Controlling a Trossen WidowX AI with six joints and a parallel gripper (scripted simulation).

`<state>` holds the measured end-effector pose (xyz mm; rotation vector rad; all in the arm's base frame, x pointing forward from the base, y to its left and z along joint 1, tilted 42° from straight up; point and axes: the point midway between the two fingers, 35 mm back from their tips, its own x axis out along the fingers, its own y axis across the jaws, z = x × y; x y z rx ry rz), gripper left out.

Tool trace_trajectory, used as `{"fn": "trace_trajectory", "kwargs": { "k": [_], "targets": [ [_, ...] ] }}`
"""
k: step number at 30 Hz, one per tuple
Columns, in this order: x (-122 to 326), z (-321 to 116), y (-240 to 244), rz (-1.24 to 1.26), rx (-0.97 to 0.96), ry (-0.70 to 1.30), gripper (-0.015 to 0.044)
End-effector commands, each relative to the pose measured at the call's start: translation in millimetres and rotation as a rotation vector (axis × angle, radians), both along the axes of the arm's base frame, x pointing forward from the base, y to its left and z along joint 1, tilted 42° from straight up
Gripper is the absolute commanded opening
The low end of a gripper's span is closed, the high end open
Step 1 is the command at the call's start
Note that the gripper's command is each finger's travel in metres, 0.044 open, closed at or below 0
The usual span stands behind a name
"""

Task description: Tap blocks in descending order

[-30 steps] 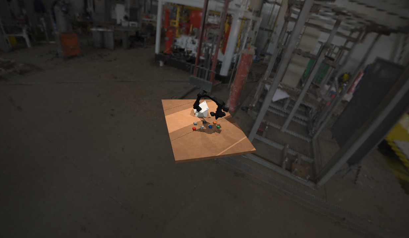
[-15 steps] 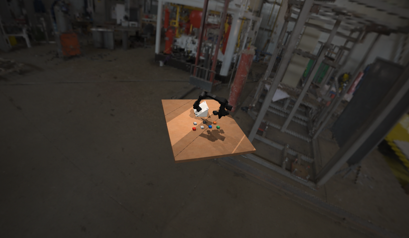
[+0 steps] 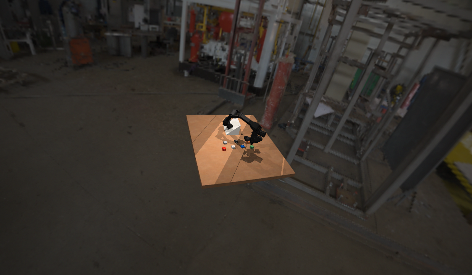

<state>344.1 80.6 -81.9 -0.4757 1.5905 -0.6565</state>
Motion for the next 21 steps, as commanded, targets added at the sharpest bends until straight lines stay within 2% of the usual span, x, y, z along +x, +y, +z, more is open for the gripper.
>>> {"fn": "trace_trajectory", "kwargs": {
  "k": [1, 21],
  "targets": [
    [1.7, -0.7, 2.4, 0.018, 0.005, -0.014, 0.0020],
    [-1.3, -21.6, -15.8, 0.018, 0.004, -0.015, 0.0020]
  ]
}}
